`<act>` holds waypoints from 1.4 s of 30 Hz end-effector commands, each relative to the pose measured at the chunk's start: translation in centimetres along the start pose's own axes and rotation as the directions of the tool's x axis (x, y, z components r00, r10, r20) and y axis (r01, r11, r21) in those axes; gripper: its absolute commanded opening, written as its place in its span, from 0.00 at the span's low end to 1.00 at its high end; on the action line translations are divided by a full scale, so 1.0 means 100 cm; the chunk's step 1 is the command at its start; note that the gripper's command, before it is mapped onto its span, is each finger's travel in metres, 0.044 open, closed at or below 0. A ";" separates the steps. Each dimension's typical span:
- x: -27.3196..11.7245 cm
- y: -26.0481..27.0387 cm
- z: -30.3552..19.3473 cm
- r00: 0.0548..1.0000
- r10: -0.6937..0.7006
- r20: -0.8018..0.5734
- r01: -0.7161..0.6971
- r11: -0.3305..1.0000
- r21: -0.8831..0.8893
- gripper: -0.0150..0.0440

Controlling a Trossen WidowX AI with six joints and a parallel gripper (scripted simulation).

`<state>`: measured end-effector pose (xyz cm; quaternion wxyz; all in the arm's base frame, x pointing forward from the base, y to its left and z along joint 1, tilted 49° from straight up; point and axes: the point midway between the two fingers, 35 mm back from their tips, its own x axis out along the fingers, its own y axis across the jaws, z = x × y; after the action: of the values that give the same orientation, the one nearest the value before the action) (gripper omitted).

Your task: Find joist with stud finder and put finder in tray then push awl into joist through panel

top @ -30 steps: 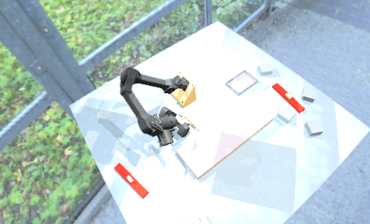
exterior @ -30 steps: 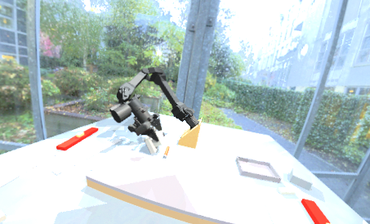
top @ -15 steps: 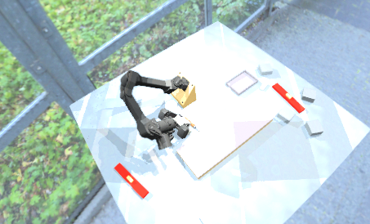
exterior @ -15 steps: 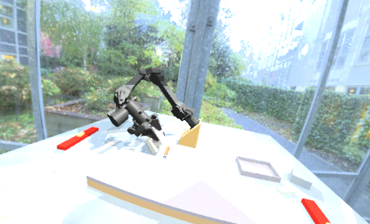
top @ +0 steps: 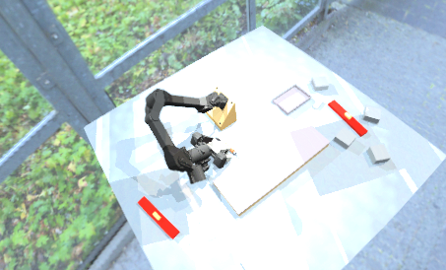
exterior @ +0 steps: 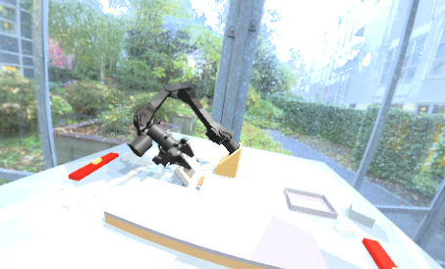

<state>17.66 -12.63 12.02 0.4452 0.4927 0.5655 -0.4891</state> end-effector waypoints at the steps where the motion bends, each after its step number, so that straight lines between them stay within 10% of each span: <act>1: -0.002 0.002 0.000 0.999 0.010 -0.041 -0.010 1.000 -0.005 0.25; 42: -0.003 0.008 0.013 0.988 0.024 -0.151 -0.024 1.000 0.002 0.25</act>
<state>18.54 -13.38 12.46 0.4058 0.5373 0.5905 -0.4450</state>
